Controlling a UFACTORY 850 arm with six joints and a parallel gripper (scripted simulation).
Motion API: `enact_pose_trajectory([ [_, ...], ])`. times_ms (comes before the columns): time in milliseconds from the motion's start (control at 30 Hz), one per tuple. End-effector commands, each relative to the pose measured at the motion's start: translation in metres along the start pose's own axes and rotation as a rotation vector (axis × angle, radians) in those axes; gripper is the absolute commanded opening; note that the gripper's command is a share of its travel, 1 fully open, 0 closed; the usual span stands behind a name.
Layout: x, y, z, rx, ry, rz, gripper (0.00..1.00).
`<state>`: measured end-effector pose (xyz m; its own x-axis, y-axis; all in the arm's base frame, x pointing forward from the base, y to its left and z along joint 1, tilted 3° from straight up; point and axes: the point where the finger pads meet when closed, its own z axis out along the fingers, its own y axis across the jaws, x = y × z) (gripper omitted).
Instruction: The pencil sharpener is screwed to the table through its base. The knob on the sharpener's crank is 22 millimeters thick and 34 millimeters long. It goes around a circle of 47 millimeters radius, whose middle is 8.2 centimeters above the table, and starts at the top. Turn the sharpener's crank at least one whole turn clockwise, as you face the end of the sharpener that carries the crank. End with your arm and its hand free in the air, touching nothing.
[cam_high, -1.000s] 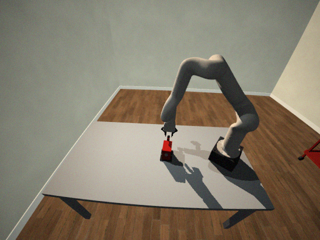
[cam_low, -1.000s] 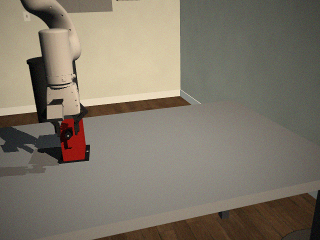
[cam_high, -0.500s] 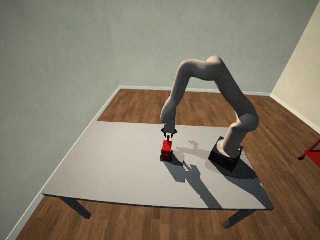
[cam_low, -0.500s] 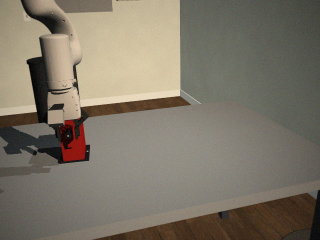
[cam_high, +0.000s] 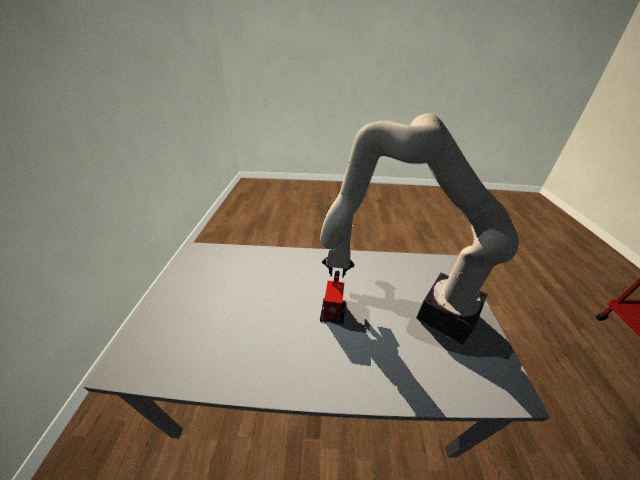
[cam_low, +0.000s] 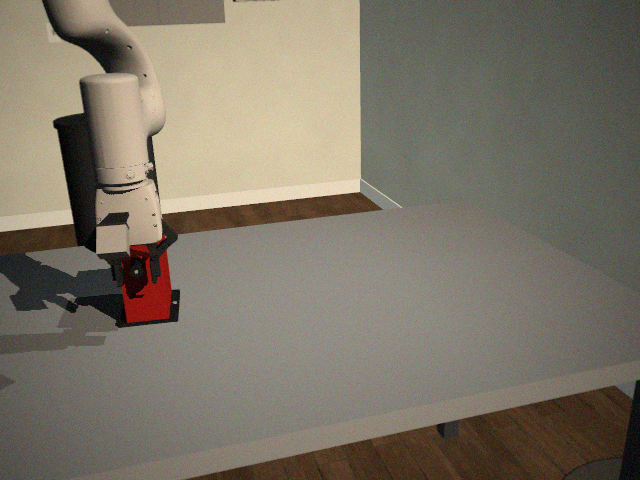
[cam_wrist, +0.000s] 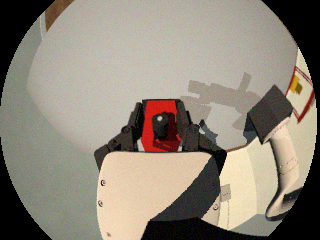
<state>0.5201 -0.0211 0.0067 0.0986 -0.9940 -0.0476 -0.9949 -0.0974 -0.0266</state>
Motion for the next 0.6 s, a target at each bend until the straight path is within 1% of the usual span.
enact_pose_trajectory([
  [0,0.0001,-0.0009,0.0001,0.002,0.0,0.0,0.54],
  [467,0.0001,-0.0009,0.0001,0.002,0.0,0.0,0.54],
  [500,0.0001,-0.0009,0.0001,0.002,0.0,0.0,0.0],
  [567,0.0001,-0.0009,0.0001,0.002,0.0,0.0,0.0],
])
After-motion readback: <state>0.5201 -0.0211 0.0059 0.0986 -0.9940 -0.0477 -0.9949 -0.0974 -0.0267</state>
